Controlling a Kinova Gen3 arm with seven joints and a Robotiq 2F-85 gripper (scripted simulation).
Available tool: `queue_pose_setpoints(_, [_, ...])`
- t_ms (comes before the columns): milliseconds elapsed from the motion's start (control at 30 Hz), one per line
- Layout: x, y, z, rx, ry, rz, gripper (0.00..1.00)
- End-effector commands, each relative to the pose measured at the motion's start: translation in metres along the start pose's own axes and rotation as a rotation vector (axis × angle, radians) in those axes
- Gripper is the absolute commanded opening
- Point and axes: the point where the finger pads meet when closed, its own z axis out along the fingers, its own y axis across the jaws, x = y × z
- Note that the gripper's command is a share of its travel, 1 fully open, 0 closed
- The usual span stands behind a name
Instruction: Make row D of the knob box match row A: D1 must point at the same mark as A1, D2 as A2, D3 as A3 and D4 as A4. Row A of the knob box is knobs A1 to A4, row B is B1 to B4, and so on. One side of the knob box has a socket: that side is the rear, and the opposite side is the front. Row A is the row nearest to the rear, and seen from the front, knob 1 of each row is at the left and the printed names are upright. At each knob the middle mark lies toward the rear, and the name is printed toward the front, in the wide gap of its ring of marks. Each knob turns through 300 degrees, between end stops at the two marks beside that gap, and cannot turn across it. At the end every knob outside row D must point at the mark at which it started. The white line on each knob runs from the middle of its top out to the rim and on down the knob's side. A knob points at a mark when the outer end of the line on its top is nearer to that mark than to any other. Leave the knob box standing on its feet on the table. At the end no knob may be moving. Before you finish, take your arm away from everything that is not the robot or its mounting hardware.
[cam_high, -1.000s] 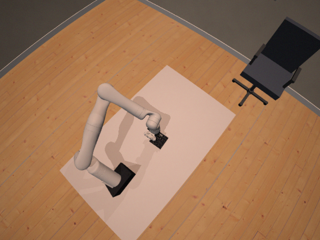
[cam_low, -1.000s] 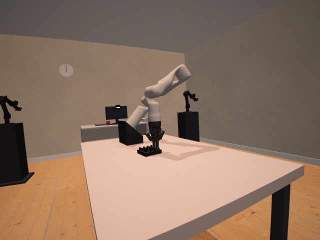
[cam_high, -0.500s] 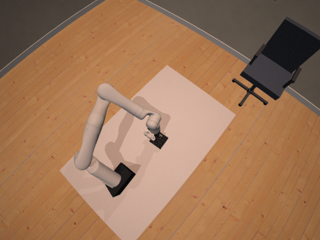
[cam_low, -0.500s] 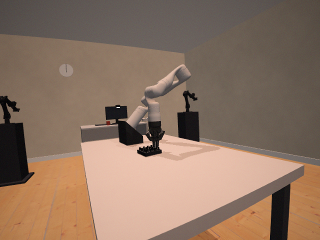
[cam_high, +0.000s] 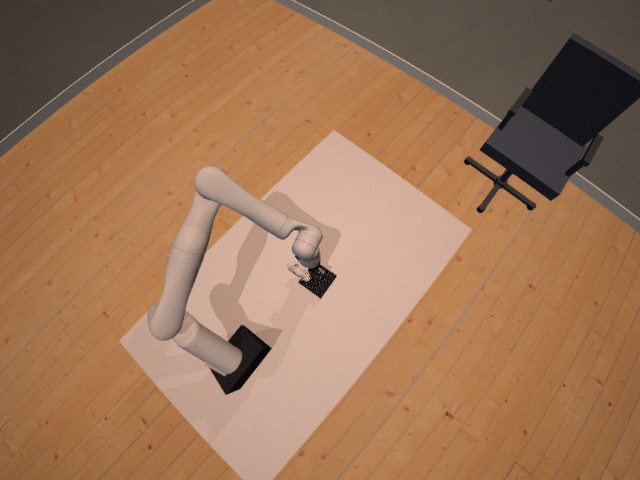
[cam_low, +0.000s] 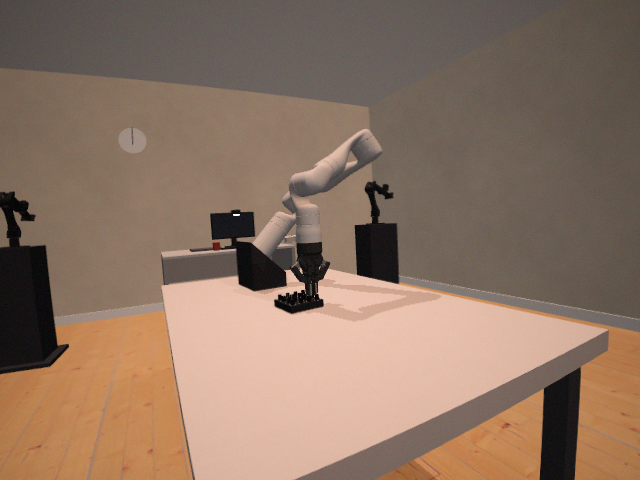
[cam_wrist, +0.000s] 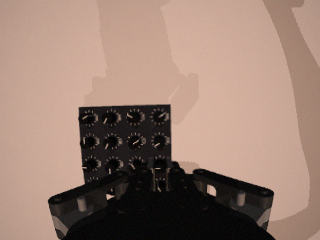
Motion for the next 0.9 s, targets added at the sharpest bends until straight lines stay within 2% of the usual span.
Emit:
queue_pose_setpoints(0, [-0.0001,0.0000,-0.0005,0.000,-0.001,0.000,0.08])
queue_pose_setpoints(267, [-0.0001,0.0000,-0.0005,0.000,-0.001,0.000,0.08])
queue_pose_setpoints(300, [-0.0001,0.0000,-0.0005,0.000,-0.001,0.000,0.19])
queue_pose_setpoints(867, [-0.0001,0.0000,-0.0005,0.000,-0.001,0.000,0.19])
